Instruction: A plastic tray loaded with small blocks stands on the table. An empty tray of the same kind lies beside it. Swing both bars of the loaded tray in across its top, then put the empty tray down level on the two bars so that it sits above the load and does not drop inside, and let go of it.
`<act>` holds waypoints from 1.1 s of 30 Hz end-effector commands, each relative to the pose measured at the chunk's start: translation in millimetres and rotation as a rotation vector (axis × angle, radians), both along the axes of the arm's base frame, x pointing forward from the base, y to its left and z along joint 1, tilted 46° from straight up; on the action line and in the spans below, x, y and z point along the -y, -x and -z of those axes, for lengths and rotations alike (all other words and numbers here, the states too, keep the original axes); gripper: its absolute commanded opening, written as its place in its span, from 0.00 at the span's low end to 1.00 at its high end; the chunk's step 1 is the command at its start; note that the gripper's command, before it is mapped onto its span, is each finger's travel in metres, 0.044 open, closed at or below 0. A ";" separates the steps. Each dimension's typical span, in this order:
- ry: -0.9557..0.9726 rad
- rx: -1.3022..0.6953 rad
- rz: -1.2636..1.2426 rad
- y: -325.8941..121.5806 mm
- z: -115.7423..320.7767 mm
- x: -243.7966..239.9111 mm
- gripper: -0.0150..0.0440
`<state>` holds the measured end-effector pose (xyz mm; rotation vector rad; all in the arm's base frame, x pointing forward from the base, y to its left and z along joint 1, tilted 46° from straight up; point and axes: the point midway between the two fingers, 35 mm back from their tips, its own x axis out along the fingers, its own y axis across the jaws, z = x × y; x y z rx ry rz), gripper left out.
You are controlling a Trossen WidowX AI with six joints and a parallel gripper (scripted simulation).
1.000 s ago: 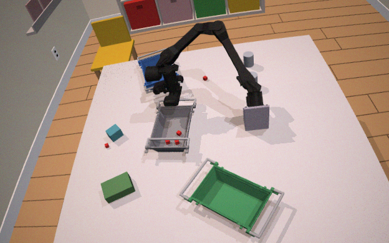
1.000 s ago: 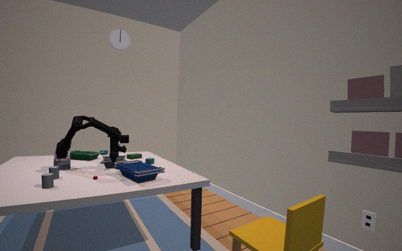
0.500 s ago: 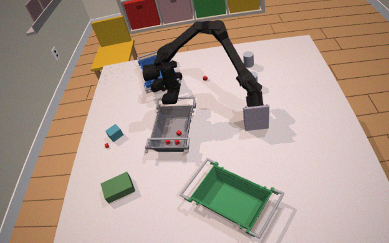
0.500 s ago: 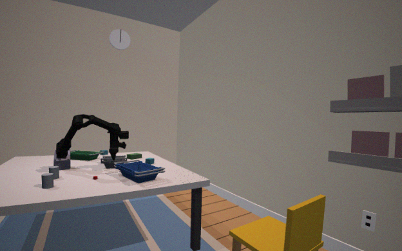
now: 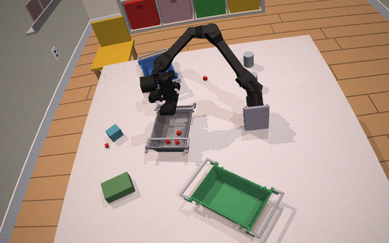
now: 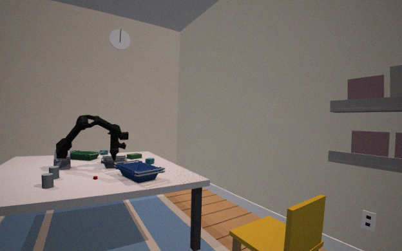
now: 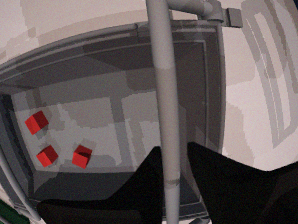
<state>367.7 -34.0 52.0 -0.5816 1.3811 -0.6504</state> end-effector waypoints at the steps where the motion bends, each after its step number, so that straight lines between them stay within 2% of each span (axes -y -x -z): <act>1: 0.002 0.001 0.006 0.5 8.1 0.4 0.41; 11: 0.000 0.000 0.006 2.6 -26.6 -28.5 0.41; 33: 0.000 -0.002 -0.001 1.7 -20.2 -24.6 0.41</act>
